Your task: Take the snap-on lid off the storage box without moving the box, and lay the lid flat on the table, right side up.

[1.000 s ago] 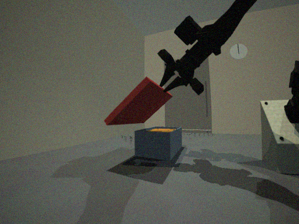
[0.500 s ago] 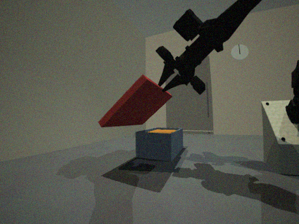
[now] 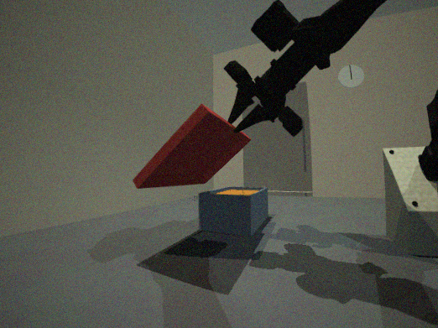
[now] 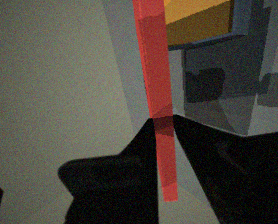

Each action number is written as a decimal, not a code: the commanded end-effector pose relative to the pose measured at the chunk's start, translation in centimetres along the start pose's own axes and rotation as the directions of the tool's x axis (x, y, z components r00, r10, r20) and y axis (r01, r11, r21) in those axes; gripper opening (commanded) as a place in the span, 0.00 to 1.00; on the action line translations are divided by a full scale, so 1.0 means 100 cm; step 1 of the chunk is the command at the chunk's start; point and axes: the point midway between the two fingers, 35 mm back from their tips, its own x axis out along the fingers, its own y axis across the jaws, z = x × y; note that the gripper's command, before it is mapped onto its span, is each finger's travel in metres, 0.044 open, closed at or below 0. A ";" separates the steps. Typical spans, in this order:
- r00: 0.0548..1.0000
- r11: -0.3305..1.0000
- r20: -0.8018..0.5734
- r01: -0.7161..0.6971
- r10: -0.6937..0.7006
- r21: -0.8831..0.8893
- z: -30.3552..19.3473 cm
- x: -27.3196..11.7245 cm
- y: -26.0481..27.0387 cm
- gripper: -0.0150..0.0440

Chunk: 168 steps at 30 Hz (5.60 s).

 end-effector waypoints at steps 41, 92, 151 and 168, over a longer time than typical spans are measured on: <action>1.000 1.000 0.001 -0.014 0.014 -0.005 -0.089 -0.009 -0.003 0.25; 1.000 1.000 -0.003 -0.016 0.016 -0.003 -0.190 -0.017 -0.009 0.25; 1.000 1.000 -0.006 -0.017 0.017 -0.002 -0.186 0.013 -0.046 0.25; 1.000 1.000 -0.006 -0.017 0.017 -0.001 -0.186 0.022 -0.057 0.25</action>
